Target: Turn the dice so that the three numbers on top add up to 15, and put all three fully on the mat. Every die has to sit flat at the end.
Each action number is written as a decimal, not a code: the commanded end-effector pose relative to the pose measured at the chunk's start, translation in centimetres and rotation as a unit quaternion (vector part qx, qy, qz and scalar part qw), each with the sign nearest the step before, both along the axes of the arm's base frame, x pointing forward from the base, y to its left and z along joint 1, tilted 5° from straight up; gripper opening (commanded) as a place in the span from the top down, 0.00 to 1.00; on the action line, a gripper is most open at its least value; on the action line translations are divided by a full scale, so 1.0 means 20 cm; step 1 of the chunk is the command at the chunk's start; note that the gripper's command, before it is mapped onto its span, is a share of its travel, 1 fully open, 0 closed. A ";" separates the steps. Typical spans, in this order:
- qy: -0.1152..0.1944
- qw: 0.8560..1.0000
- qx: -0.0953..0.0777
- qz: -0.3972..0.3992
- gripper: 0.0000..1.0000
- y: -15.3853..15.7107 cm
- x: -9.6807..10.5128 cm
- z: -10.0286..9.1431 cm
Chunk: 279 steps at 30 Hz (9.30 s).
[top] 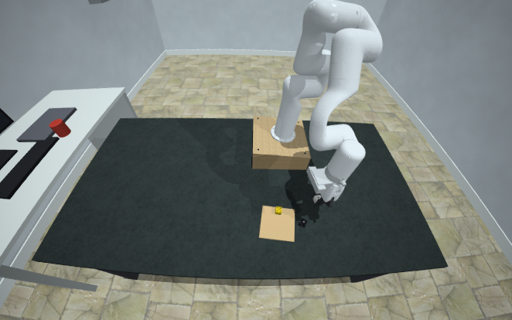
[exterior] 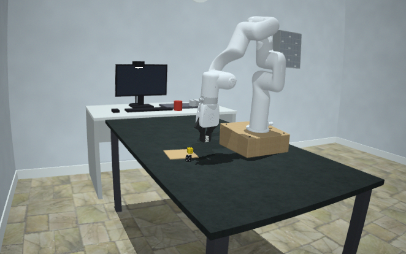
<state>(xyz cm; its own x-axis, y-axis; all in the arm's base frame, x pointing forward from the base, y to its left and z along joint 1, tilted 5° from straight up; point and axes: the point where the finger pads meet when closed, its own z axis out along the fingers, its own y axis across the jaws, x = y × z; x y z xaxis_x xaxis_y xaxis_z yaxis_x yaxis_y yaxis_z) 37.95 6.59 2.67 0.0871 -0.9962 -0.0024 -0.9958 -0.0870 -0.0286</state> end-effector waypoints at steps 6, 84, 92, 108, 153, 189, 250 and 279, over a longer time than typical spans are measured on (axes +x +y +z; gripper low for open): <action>-0.002 1.000 0.000 0.000 0.79 0.00 0.01 0.01; -0.171 0.697 0.256 -0.648 0.79 0.10 0.41 -0.03; -0.229 0.663 0.340 -0.626 0.79 0.10 0.41 -0.04; -0.244 0.652 0.364 -0.619 0.79 0.10 0.40 -0.05; -0.241 0.653 0.367 -0.617 0.79 0.13 0.40 -0.39; -0.241 0.653 0.367 -0.617 0.79 0.13 0.41 -0.41; -0.241 0.653 0.367 -0.617 0.67 0.13 0.41 -0.44; -0.241 0.653 0.367 -0.617 0.58 0.13 0.41 -0.44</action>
<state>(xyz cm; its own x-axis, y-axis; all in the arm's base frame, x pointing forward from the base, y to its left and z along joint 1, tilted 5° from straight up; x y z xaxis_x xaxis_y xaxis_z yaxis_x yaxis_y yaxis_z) 46.01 9.22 -6.30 -0.6162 -0.0555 -0.7856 -0.1558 0.9864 0.0525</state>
